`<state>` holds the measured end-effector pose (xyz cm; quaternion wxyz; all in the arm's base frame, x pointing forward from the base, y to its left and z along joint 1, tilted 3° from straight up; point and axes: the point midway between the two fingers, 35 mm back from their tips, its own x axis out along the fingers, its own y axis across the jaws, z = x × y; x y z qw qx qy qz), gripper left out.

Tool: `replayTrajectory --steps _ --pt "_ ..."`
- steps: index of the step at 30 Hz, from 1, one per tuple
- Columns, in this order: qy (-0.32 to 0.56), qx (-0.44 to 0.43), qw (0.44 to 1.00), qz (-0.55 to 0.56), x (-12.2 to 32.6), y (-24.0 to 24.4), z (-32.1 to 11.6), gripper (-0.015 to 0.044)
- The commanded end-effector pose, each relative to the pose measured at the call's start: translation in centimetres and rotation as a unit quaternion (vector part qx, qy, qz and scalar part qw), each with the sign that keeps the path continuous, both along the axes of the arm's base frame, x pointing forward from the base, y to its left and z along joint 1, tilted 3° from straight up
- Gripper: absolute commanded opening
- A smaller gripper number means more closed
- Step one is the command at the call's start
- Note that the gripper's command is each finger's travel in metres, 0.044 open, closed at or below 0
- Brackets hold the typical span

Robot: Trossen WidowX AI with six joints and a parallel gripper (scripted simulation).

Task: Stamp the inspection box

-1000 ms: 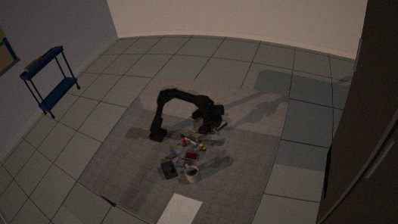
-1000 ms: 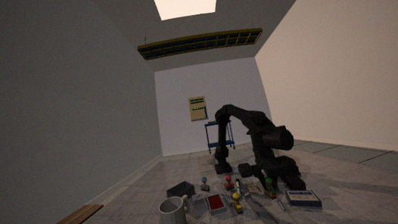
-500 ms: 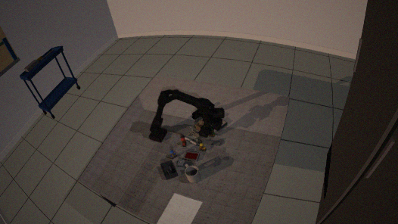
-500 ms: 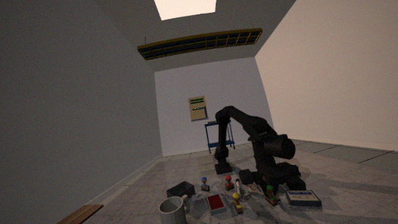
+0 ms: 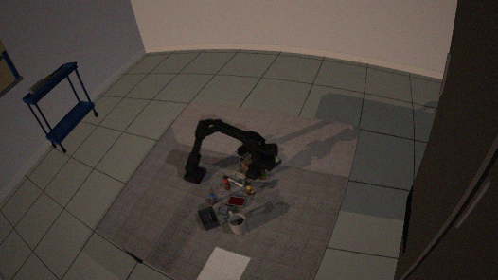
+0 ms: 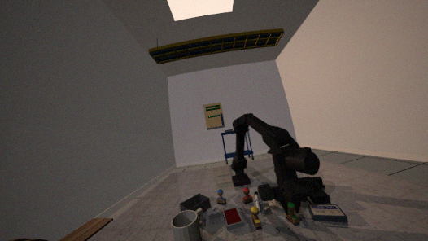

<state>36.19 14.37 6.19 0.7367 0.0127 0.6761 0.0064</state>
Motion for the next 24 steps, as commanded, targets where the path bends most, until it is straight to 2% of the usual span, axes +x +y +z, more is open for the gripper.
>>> replayTrajectory --steps 1,2,6,14,24 --pt "0.0 0.0 1.0 0.0 0.0 0.0 0.1 0.0236" --pt "0.0 0.0 1.0 0.0 0.0 0.0 0.1 0.0262" --pt "-0.001 0.0 1.0 0.0 0.1 0.1 1.0 0.0267" --pt "0.0 0.001 1.0 0.001 -0.9 -0.1 11.5 0.0267" --pt "0.0 0.001 1.0 0.001 -1.0 -0.1 11.7 0.0267"
